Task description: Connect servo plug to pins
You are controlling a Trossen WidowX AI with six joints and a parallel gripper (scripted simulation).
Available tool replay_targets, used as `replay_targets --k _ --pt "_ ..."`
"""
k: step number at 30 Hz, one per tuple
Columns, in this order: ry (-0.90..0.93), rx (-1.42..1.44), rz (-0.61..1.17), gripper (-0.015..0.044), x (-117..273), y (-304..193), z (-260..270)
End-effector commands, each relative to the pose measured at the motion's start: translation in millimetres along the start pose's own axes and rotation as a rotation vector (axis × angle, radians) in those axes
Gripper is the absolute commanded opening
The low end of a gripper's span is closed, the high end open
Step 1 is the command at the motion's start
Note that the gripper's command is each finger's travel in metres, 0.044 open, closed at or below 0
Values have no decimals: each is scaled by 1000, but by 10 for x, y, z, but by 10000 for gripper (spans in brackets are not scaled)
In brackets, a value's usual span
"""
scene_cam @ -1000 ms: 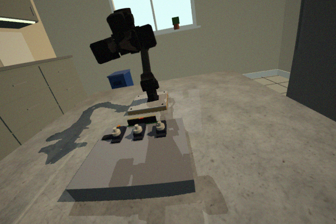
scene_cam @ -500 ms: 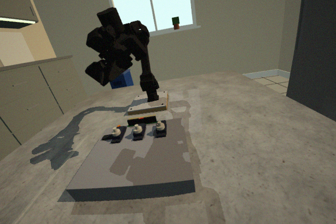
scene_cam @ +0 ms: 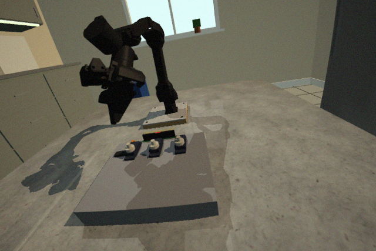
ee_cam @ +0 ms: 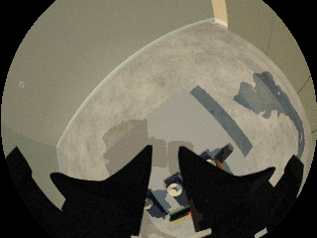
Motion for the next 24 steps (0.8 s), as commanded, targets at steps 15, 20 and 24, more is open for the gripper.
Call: replay_targets --k 15,20,24 --pt "-333 -419 283 115 -437 192 -322" --pt "-441 -535 352 115 -548 222 -433" --pt "-532 -626 402 115 -631 243 -527"
Point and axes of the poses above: the point midway between the two fingers, 35 mm back from their tips, its own x axis back along the fingers, its own z axis across the jaws, y = z × x, the point moved 10 cm from there along x, back along the fingers, and after that the axes turned 4 degrees about x, right-handed, at the moved point
